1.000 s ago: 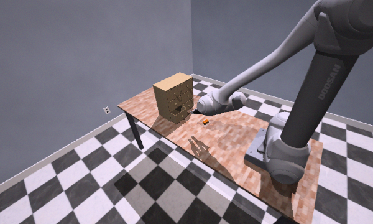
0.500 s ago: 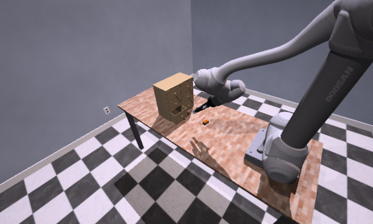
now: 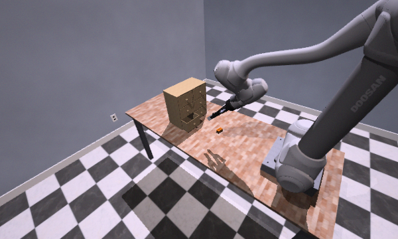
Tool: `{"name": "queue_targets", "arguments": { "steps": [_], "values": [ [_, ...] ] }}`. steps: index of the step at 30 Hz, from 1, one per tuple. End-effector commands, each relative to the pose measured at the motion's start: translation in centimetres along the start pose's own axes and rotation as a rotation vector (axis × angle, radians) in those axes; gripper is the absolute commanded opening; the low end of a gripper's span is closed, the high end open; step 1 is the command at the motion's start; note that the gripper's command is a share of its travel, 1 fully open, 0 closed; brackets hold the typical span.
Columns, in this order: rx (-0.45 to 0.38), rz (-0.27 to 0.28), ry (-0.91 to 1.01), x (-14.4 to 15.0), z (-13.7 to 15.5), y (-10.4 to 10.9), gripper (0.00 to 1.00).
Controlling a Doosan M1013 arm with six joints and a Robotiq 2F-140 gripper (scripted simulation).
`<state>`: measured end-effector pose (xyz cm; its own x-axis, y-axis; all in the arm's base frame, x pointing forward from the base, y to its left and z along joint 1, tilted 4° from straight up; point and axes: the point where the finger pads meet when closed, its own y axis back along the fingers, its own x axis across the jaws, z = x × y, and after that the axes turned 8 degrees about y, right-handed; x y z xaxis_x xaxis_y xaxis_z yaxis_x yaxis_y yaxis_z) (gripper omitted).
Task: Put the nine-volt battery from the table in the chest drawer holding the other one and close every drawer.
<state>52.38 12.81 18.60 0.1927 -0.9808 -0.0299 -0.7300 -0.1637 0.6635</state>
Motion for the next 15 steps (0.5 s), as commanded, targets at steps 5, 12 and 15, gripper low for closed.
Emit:
{"name": "queue_targets", "arguments": {
  "steps": [5,12,15],
  "values": [
    [-0.281,0.012,-0.018,-0.6,0.0,3.6,0.2],
    [-0.353,-0.039,-0.025,-0.9,0.0,4.9,0.2],
    [-0.417,-0.05,-0.029,-0.9,0.0,5.3,0.2]
  ]
}}
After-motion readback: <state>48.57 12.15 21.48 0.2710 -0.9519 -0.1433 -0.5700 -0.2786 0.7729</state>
